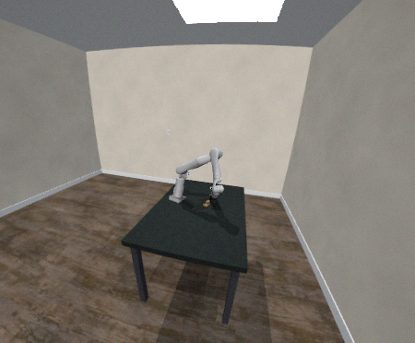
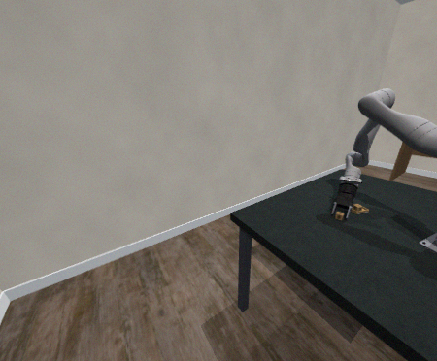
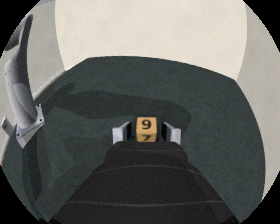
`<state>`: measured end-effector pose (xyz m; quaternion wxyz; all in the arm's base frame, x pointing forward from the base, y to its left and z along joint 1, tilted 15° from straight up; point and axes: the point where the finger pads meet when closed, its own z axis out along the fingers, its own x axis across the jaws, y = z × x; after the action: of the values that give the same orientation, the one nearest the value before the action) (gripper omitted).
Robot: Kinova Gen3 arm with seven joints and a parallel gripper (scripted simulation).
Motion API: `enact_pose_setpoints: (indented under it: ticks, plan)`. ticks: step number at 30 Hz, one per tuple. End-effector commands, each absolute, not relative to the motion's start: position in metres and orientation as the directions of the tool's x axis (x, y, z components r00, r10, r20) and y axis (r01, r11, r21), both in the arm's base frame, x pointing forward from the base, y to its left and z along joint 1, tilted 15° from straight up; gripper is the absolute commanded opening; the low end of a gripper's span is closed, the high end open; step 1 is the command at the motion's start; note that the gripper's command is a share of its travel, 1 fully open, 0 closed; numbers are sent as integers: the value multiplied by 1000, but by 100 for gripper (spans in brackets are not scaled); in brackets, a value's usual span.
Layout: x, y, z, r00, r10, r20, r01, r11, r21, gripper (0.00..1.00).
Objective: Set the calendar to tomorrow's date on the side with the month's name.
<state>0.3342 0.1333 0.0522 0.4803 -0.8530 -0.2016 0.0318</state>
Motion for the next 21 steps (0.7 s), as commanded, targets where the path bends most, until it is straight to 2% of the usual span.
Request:
enact_pose_setpoints:
  ticks: [1,21]
  plan:
    - [335,133,54,917,374,141,315,-458,-831,100]
    - [332,120,105,917,374,141,315,-458,-831,100]
